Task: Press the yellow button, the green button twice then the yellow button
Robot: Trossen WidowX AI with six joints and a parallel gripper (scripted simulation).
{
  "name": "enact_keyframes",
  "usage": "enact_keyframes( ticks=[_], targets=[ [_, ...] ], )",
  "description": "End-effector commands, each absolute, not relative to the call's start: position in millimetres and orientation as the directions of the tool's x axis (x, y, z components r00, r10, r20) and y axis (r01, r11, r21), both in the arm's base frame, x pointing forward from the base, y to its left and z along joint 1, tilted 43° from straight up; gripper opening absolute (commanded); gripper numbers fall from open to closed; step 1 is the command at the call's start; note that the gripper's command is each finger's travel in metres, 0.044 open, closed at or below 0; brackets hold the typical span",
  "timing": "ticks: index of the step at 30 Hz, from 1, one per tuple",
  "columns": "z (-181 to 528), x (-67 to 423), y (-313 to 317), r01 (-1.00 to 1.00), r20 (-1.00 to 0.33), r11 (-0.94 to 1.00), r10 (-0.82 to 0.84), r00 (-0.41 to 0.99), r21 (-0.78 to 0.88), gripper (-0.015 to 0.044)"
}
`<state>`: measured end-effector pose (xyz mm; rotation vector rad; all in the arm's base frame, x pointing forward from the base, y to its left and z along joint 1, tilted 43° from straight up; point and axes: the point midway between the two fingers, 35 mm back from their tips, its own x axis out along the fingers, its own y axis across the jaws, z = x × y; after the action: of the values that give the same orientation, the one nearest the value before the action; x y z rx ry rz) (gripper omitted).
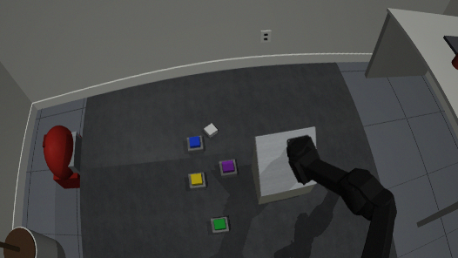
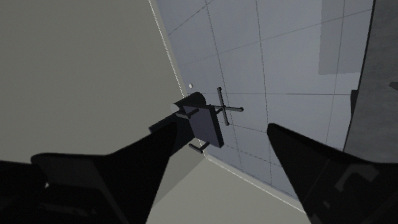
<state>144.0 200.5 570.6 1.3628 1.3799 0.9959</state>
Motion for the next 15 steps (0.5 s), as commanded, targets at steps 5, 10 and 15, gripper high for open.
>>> enact_keyframes(
  ticks=[5,10,15],
  targets=[
    [545.3,197.1,196.9,0.214,-0.116,0.08,0.981,0.159,0.974,0.04],
    [491.0,268.9,188.9,0.178,-0.208,0.167,0.945,0.252,0.97,0.04],
    [415.3,336.7,165.5,0.155,-0.326,0.29,0.888,0.324,0.944,0.04]
  ],
)
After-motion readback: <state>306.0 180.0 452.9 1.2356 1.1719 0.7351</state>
